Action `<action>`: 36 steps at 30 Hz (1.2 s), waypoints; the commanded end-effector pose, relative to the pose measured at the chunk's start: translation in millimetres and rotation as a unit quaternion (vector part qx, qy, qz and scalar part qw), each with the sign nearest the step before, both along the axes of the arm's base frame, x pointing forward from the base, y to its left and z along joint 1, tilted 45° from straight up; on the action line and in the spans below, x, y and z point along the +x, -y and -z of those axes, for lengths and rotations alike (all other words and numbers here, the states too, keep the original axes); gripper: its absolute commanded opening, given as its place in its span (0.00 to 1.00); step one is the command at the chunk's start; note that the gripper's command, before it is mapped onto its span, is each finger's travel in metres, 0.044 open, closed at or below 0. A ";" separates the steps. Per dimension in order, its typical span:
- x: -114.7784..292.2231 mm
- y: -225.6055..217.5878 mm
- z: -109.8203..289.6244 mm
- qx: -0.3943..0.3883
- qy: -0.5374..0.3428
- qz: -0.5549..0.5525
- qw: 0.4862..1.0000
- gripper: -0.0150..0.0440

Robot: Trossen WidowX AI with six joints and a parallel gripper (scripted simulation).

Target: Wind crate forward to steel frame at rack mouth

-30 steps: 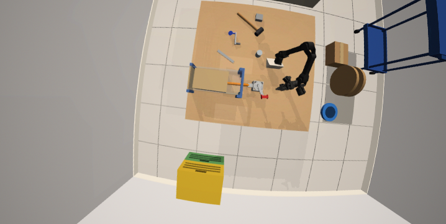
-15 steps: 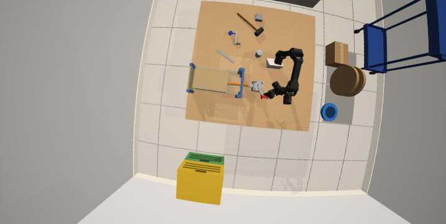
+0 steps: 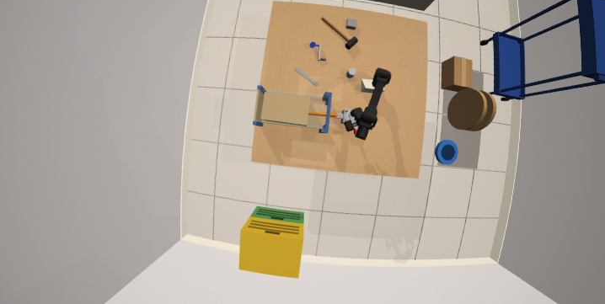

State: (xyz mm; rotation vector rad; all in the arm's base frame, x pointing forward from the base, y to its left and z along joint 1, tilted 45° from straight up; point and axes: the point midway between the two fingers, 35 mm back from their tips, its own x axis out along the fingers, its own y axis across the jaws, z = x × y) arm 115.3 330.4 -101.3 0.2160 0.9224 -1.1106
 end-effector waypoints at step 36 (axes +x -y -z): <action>5.2 41.6 49.3 0.001 -0.007 0.001 1.000 0.87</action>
